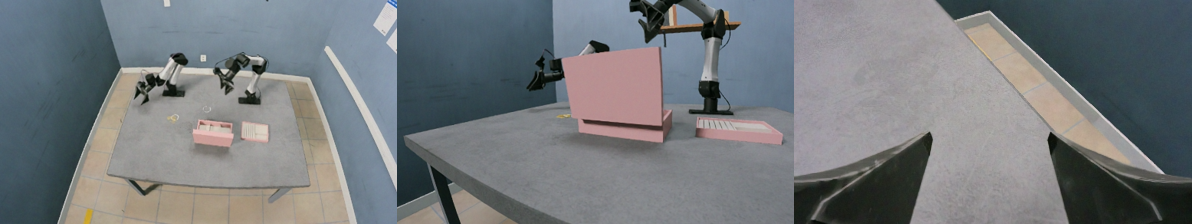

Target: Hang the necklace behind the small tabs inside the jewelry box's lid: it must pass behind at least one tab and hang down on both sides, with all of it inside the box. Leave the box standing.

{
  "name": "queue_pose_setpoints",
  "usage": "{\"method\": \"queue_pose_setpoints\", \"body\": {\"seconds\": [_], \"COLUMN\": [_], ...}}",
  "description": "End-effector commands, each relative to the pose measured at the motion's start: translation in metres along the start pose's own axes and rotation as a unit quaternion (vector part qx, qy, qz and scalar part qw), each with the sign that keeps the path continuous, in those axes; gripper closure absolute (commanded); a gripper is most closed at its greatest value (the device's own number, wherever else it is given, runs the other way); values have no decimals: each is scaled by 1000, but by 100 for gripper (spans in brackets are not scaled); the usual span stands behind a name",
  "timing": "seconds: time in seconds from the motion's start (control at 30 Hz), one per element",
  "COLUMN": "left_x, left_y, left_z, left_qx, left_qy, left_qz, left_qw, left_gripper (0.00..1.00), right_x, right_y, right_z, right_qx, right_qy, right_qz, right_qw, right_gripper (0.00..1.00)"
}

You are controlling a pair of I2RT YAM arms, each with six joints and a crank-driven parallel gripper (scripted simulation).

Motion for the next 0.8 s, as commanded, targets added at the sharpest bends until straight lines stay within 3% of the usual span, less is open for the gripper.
{"method": "queue_pose_setpoints", "body": {"seconds": [0.0,0.57,0.6,0.77], "left_x": [2,5,5,5], "left_y": [-3,-7,-7,-7], "left_z": [1,2,2,2], "left_qx": [3,6,6,6], "left_qy": [0,0,0,0], "left_qz": [-8,-15,-15,-15], "left_qw": [1000,1000,1000,1000], "left_gripper": [0,0,0,0], "right_x": [6,9,9,9], "right_y": [1,2,2,2], "right_z": [-1,-2,-2,-2], "right_qx": [-1,-1,-1,-1], "right_qy": [-3,-4,-4,-4], "right_qz": [-8,-11,-11,-11], "right_qw": [1000,1000,1000,1000], "right_gripper": [0,0,75,75]}}
Point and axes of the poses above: on each arm, the point where the finger pads meet when closed, its own y axis out along the fingers, its own z axis across the jaws, x = y × z, the point moved 5 cm from there along -y, back along the fingers, and after that the axes turned 1 degree about y, right-handed, at the moved point
